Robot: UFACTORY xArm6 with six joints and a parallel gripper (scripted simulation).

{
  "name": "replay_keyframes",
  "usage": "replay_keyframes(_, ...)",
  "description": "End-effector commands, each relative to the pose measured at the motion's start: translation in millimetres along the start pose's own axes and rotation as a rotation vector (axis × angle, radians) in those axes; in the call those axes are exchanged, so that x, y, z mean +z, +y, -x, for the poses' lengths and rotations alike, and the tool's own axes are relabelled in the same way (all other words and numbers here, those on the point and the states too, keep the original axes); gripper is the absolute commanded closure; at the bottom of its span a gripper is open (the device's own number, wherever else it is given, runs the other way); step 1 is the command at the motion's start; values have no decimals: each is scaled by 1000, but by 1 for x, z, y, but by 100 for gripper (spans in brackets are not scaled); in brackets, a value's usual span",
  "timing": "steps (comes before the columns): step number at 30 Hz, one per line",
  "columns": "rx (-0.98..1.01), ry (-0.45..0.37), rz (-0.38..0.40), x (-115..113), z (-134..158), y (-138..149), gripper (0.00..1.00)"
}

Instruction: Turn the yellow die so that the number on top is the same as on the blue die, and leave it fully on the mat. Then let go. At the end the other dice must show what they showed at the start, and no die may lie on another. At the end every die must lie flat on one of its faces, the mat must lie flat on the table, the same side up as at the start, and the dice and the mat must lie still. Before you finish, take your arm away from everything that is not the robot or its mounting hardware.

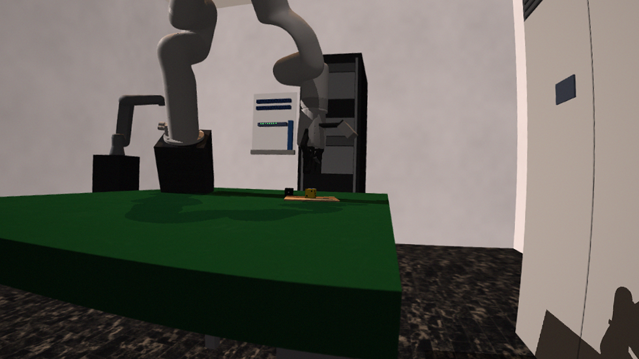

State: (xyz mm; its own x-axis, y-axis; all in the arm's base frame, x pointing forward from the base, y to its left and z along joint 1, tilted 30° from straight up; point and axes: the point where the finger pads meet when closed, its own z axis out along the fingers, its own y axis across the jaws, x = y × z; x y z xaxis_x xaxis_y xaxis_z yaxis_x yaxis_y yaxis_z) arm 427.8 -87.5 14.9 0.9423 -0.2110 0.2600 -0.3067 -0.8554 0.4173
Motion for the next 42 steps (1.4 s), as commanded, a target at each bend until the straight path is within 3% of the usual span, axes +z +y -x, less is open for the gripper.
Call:
replay_keyframes(1,1,3,-1,5,-1,0,58)
replay_keyframes(21,1,3,-1,29,-1,0,58)
replay_keyframes(42,1,3,-1,33,-1,0,58)
